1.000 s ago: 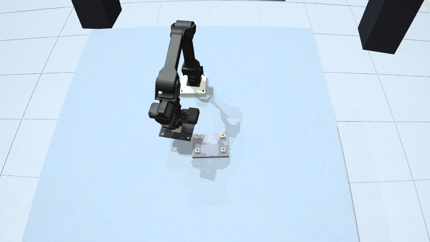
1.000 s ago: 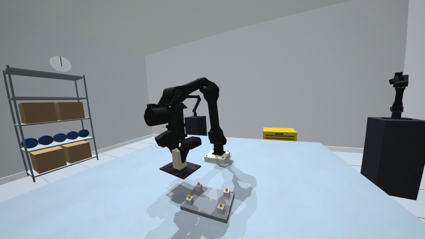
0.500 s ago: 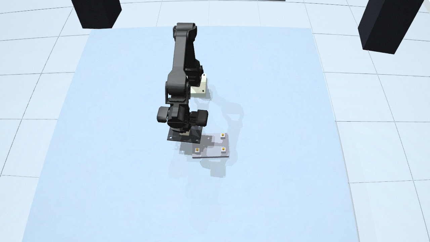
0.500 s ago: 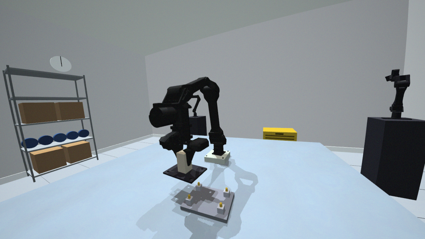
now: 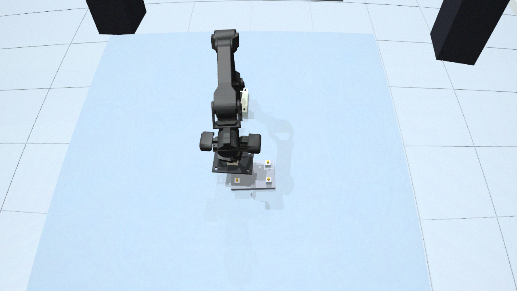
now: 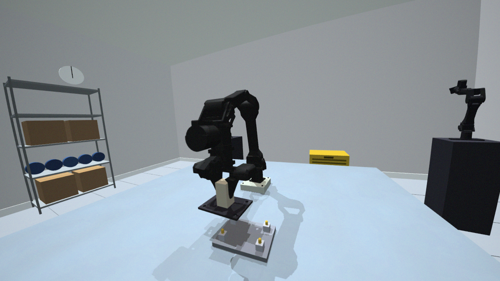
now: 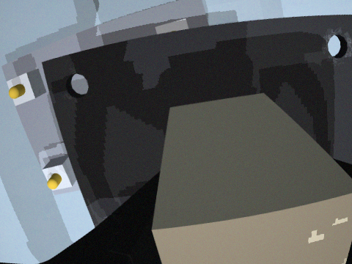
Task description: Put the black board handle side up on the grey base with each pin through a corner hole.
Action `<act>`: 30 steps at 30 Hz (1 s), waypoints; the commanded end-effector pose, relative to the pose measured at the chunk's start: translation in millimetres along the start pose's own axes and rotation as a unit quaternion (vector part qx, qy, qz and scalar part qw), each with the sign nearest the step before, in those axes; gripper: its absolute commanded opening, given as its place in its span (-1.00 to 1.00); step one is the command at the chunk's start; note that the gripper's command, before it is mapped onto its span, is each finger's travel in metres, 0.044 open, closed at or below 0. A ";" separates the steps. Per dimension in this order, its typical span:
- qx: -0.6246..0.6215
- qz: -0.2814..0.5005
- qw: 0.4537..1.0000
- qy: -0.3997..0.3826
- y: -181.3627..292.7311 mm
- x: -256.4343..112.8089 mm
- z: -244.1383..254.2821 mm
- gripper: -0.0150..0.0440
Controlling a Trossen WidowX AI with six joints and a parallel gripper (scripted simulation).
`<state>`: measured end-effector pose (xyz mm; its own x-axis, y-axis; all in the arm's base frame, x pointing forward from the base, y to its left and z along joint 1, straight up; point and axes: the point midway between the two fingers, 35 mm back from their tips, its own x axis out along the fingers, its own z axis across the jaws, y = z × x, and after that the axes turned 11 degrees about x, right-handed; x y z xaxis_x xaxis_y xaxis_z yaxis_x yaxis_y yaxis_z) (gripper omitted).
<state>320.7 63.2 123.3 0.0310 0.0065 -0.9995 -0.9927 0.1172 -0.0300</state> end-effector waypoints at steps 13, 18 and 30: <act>-0.031 0.001 1.000 0.001 3.7 0.7 42.3 -0.49; -0.041 0.002 0.999 0.000 6.2 0.8 55.1 -0.49; -0.046 0.001 0.999 -0.002 7.6 0.5 57.7 -0.49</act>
<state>320.2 122.7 122.8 0.0285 0.0101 -0.9995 -0.9993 0.0239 -0.0283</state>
